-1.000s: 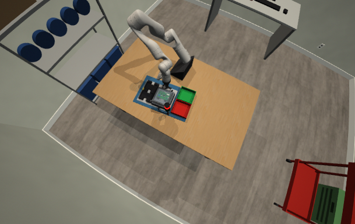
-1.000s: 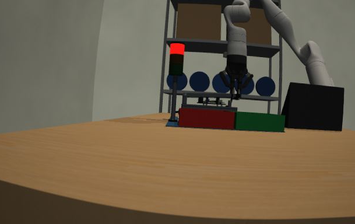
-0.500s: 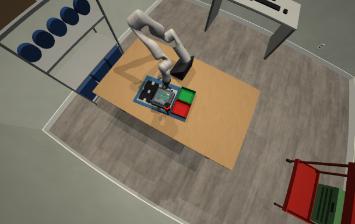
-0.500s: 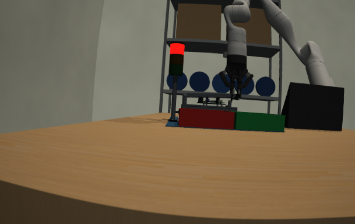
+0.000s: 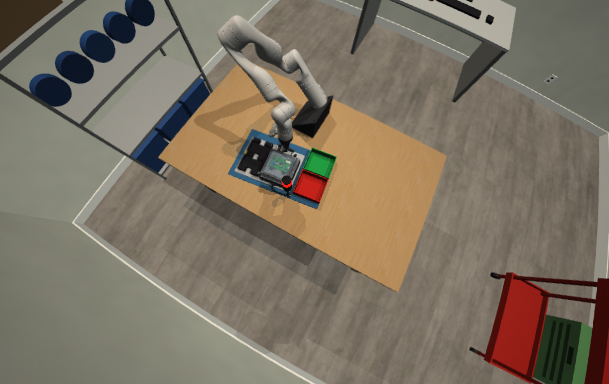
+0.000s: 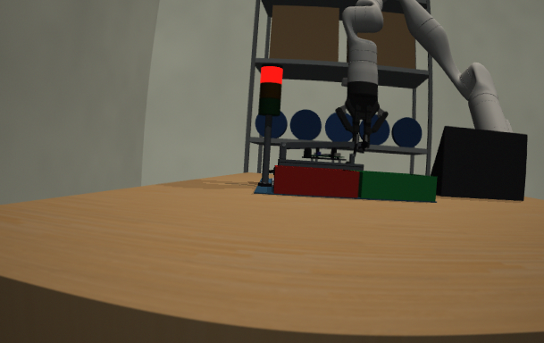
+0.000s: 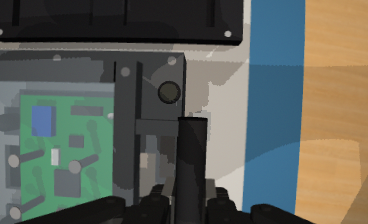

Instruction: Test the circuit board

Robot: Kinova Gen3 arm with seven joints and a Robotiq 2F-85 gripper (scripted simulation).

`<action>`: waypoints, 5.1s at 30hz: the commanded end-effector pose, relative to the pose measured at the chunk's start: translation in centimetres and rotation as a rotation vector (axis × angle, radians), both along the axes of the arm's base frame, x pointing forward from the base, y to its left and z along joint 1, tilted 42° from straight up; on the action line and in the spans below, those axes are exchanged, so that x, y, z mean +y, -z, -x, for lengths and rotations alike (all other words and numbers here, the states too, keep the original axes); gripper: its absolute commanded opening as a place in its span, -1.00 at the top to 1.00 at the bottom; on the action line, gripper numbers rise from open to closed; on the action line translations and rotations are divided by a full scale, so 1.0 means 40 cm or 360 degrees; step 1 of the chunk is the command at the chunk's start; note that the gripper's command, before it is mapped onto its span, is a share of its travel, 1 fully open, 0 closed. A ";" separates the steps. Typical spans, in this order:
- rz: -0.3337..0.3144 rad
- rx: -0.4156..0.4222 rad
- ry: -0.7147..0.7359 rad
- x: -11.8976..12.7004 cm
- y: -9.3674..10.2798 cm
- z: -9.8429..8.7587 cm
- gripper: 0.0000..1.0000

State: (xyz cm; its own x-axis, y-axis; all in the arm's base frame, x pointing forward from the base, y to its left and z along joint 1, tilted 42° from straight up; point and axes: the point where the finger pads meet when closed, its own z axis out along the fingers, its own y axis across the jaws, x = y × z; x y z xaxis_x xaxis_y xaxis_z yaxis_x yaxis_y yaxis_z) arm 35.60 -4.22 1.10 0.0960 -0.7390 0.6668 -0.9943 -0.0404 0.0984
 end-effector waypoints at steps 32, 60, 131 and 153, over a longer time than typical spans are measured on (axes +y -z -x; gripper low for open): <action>-0.0003 -0.0007 -0.0005 0.105 -0.108 -0.047 1.00; -0.0003 -0.0006 -0.0005 0.234 -0.230 -0.203 1.00; -0.0003 -0.0006 -0.0005 0.304 -0.259 -0.540 1.00; -0.0003 -0.0006 -0.0005 0.303 -0.257 -0.553 1.00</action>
State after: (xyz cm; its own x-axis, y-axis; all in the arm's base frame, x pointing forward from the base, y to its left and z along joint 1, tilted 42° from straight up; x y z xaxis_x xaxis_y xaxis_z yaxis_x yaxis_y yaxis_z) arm 57.45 8.66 12.28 0.0957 -0.7438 0.6615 -0.9947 -0.0470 0.0910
